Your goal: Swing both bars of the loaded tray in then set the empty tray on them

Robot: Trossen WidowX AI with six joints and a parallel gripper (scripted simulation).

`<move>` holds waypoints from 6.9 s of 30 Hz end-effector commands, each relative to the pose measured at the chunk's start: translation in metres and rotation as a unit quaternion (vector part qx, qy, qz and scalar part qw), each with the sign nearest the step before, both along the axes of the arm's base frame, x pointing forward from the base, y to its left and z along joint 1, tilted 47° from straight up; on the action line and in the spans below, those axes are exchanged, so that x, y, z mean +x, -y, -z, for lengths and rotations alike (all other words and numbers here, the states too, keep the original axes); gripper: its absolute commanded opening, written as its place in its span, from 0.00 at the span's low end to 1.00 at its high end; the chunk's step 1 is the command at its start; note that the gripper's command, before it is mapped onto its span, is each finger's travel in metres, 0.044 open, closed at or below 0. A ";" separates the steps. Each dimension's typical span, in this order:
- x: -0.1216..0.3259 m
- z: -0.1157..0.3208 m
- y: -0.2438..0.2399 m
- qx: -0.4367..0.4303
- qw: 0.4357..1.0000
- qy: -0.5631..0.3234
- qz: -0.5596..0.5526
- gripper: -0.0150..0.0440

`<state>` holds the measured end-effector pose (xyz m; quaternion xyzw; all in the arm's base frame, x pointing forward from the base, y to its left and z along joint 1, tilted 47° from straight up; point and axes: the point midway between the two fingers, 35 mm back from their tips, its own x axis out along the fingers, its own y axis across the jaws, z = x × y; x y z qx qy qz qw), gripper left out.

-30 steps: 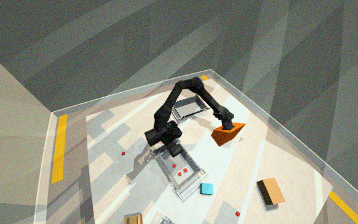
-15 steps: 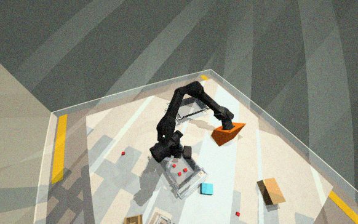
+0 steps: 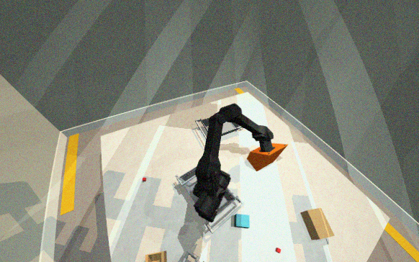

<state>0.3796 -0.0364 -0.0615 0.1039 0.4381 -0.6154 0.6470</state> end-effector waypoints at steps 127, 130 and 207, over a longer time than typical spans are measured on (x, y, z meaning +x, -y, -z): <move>-0.018 0.019 -0.008 0.070 0.850 -0.376 -0.362 0.25; -0.018 0.019 -0.008 0.070 0.850 -0.376 -0.362 0.25; -0.261 -0.252 0.176 -0.031 0.736 0.467 0.489 1.00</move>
